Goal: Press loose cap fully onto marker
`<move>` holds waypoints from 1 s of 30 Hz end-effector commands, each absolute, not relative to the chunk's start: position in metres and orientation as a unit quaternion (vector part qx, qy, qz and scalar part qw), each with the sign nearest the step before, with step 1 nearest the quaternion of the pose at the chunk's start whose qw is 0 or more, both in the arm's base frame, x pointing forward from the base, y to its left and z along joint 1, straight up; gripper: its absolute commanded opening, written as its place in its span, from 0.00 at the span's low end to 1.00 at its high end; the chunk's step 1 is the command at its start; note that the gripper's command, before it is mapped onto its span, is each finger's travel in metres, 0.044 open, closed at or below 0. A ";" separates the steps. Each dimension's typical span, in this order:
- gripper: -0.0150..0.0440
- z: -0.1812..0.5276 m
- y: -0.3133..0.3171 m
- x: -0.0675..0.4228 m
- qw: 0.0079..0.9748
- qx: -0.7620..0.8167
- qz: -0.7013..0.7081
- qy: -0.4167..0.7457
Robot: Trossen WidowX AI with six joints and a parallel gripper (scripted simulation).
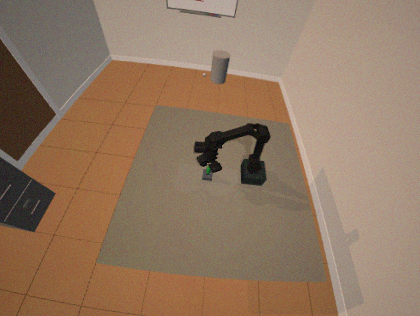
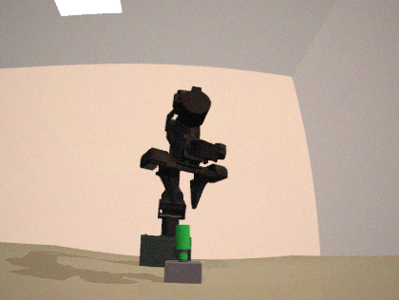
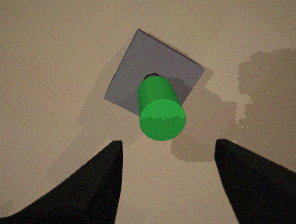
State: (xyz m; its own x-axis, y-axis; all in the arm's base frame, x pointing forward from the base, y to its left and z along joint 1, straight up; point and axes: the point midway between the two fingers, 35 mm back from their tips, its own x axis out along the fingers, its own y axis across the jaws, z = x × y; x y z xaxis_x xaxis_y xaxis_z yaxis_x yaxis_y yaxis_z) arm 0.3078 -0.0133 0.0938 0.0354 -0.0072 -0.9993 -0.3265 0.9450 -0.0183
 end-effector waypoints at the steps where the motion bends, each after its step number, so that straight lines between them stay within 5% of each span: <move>1: 0.42 0.088 -0.015 0.306 0.716 0.060 -0.063 0.692; 5: 0.25 0.088 -0.015 0.306 0.716 0.060 -0.063 0.692; 30: 0.25 0.072 -0.015 0.306 0.716 0.060 -0.063 0.692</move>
